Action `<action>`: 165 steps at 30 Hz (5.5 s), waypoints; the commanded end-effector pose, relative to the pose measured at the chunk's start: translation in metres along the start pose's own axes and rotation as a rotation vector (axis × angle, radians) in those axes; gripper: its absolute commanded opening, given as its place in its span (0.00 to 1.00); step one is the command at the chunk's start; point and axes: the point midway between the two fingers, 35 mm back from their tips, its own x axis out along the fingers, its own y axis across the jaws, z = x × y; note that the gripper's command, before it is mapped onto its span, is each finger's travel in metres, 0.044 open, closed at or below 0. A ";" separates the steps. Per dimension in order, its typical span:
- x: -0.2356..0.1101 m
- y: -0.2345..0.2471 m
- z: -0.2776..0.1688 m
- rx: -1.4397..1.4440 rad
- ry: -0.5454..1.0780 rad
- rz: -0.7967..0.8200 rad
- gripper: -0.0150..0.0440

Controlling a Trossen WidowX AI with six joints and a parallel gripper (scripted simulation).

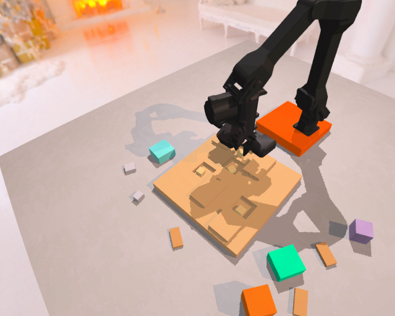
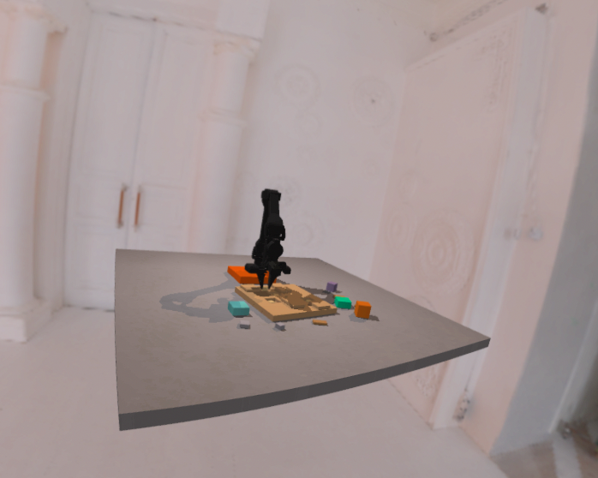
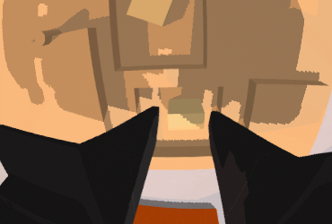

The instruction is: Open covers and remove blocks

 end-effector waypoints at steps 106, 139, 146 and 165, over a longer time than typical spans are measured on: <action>-0.088 0.048 0.024 0.001 -0.002 0.007 0.39; -0.090 0.164 0.040 0.000 -0.004 0.018 0.39; -0.090 0.191 0.036 0.000 -0.003 0.021 0.39; -0.090 0.259 0.015 0.000 0.001 0.027 0.39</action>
